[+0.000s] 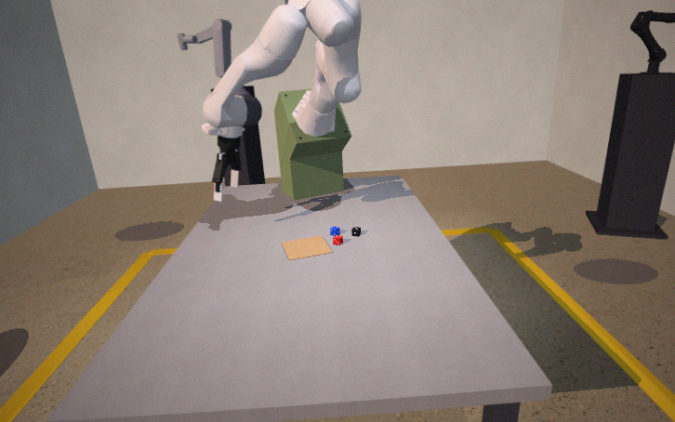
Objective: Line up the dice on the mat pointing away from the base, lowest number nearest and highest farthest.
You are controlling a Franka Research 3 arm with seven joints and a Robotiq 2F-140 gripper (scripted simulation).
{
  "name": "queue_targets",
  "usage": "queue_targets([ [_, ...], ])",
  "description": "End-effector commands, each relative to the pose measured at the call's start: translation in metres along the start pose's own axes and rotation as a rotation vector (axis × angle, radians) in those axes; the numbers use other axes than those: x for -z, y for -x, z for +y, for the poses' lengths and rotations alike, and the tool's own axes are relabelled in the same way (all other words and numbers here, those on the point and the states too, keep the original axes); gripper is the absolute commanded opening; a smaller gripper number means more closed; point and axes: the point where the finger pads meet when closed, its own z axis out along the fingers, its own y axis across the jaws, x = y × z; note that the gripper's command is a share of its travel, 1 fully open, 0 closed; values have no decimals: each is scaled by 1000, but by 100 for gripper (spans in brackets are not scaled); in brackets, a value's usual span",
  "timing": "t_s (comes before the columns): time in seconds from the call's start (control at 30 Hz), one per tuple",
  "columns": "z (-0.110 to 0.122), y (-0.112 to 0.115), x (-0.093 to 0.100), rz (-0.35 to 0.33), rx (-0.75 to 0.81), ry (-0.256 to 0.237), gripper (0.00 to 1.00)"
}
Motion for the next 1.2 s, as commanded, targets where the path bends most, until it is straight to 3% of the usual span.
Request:
queue_targets([
  [0.0,-14,19,0,6,79,7,100],
  [0.3,-14,19,0,6,79,7,100],
  [0.33,-27,42,2,7,151,11,100],
  [0.7,-27,42,2,7,151,11,100],
  [0.73,-40,66,4,7,221,11,100],
  [1.0,-40,66,4,7,221,11,100],
  [1.03,-51,90,6,6,289,10,100],
  [1.17,-51,90,6,6,289,10,100],
])
